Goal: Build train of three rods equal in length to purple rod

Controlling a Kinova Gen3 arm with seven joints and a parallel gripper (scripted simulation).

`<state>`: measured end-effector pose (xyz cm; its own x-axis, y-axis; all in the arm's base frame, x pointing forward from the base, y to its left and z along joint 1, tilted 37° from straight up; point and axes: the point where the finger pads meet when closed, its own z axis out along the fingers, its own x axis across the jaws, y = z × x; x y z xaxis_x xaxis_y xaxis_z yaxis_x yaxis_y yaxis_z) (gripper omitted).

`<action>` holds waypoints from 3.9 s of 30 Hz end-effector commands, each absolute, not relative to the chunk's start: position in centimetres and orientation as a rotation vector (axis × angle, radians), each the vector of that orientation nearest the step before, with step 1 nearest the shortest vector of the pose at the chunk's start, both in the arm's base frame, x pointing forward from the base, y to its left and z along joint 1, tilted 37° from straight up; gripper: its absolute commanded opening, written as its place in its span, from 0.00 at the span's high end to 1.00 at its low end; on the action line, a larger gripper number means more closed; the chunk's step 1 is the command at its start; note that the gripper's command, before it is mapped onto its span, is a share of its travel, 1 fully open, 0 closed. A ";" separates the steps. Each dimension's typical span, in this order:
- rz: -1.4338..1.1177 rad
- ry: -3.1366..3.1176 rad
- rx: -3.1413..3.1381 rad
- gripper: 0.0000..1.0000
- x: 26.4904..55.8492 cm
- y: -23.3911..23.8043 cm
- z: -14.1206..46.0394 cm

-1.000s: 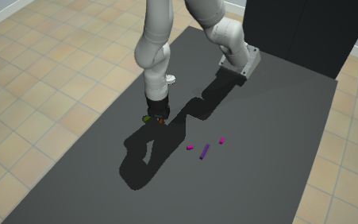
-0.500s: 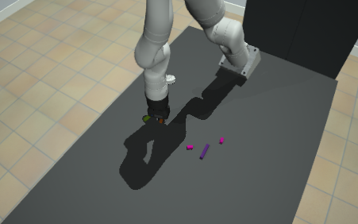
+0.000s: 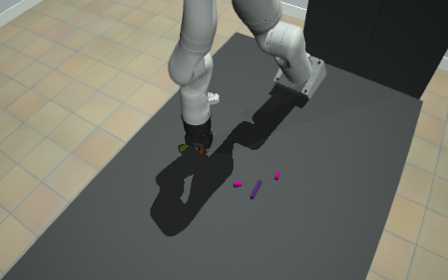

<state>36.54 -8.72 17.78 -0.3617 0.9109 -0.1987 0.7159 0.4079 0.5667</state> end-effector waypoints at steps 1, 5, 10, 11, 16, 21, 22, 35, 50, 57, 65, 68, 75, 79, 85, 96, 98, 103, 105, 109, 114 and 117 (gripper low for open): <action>0.538 2.181 1.381 0.46 36.5 -8.7 18.0; 0.538 2.181 1.381 0.46 36.5 -8.7 18.1; 0.538 2.181 1.381 0.46 36.2 -8.8 18.4; 0.538 2.181 1.381 0.46 36.2 -8.8 18.5; 0.538 2.181 1.381 0.46 35.9 -8.8 18.9; 0.538 2.181 1.381 0.46 35.7 -8.8 19.2; 0.538 2.181 1.381 0.46 35.6 -8.8 19.3; 0.538 2.181 1.381 0.46 34.4 -8.9 20.8; 0.538 2.181 1.381 0.46 32.9 -9.1 22.8; 0.538 2.181 1.381 0.46 32.3 -9.2 23.6; 0.538 2.181 1.381 0.46 31.6 -9.2 24.6; 0.538 2.181 1.381 0.46 31.4 -9.3 24.8; 0.538 2.181 1.381 0.46 31.4 -9.3 24.9; 0.538 2.181 1.381 0.00 31.4 -9.3 24.9; 0.538 2.181 1.381 0.00 31.4 -9.3 24.9; 0.538 2.181 1.381 0.00 31.4 -9.3 24.9; 0.538 2.181 1.381 0.00 31.4 -9.3 24.9; 0.538 2.181 1.381 0.00 31.3 -9.3 25.0; 0.538 2.181 1.381 0.00 31.3 -9.3 25.0; 0.538 2.181 1.381 0.00 30.9 -9.3 25.5; 0.538 2.181 1.381 0.00 29.9 -9.4 26.8; 0.538 2.181 1.381 0.00 29.2 -9.5 27.8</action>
